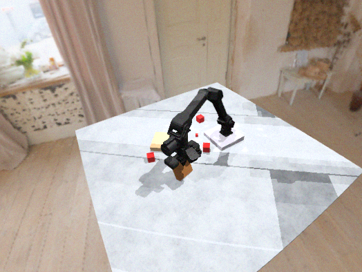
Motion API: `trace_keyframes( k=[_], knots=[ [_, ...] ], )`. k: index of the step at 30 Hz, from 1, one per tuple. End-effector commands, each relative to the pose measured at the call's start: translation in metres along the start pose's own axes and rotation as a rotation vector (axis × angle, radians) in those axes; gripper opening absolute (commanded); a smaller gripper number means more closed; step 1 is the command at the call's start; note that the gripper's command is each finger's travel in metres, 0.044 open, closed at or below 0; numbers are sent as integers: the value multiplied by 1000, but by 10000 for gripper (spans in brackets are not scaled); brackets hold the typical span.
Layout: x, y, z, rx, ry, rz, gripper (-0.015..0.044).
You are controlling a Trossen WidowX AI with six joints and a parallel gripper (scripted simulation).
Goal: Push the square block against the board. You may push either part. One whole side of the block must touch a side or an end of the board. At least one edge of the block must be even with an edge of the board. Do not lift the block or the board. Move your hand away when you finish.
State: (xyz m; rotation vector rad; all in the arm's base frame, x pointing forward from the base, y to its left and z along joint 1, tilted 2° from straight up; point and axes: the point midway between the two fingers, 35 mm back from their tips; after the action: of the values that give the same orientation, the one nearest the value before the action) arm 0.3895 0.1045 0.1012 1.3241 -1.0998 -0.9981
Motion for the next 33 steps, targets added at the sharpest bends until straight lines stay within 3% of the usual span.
trace_keyframes(
  k=[1, 33],
  knots=[
    [7, 0, 0, 0, 2, -1, 0],
    [-29, 0, -1, 0, 1, -4, 0]
  ],
)
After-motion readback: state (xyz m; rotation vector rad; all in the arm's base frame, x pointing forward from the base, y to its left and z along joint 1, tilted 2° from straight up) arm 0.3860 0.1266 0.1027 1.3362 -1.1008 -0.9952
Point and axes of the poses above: the point midway between the two fingers, 35 mm back from their tips, its own y axis back along the fingers, its own z axis across the jaws, x = y × z, and after that the axes turned 1 degree about y, right-handed
